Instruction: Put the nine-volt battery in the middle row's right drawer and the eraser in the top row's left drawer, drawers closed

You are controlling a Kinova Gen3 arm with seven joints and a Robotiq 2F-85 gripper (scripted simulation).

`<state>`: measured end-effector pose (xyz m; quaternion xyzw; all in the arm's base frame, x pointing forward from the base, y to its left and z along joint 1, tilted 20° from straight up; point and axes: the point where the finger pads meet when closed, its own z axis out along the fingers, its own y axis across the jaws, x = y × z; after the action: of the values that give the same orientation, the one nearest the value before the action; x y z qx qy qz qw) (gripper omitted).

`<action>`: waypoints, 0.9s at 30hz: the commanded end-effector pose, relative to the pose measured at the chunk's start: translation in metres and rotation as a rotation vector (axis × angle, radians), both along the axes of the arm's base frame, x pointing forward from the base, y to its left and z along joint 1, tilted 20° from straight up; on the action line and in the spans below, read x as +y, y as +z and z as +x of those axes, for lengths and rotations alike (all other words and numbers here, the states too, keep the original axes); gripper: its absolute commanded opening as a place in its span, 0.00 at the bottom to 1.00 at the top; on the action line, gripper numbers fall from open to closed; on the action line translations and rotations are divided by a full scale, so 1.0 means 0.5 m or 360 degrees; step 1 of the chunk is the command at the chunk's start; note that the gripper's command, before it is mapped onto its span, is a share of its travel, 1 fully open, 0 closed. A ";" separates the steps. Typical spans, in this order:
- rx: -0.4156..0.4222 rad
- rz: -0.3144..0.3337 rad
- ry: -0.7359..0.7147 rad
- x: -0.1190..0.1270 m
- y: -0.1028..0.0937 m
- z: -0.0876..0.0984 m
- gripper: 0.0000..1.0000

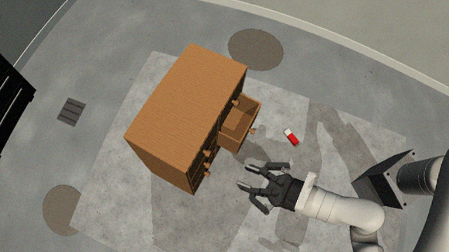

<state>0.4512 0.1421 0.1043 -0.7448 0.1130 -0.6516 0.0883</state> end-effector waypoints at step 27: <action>-0.0001 0.0014 0.0018 0.074 0.015 -0.038 0.42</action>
<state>0.4342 0.1728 0.1104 -0.7447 0.1125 -0.6518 0.0892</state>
